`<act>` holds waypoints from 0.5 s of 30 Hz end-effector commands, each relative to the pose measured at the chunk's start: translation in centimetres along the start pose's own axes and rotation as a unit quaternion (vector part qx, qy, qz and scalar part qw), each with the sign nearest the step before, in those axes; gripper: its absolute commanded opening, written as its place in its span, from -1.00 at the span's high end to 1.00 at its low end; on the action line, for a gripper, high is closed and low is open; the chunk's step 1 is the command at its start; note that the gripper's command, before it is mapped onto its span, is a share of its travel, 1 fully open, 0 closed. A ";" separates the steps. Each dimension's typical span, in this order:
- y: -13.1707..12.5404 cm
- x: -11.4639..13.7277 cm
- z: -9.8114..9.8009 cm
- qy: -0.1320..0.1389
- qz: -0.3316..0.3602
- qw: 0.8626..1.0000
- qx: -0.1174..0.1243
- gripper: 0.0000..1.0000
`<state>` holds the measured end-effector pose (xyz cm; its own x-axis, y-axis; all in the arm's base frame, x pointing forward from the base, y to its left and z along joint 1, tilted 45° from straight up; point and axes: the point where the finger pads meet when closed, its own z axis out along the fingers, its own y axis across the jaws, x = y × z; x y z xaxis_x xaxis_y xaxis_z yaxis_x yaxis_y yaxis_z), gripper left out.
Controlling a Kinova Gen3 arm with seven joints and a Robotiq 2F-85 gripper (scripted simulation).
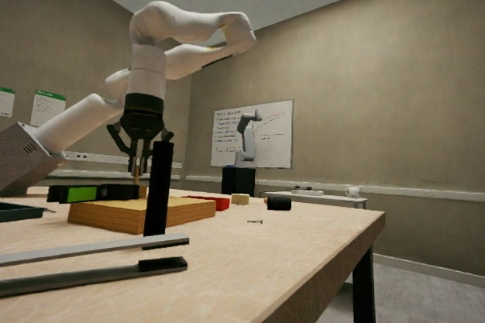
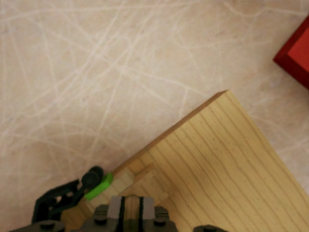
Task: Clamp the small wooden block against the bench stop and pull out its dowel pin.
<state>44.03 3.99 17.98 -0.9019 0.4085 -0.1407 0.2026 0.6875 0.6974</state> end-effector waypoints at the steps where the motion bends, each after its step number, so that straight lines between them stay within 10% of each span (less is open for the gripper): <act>1: 0.0 0.0 -0.1 -0.001 -0.007 1.000 0.000 0.80; 15: 0.0 0.0 -0.1 -0.001 -0.044 0.999 0.000 0.80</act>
<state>44.02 3.99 18.00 -0.9155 0.3511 -0.1965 0.1288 0.7184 0.6836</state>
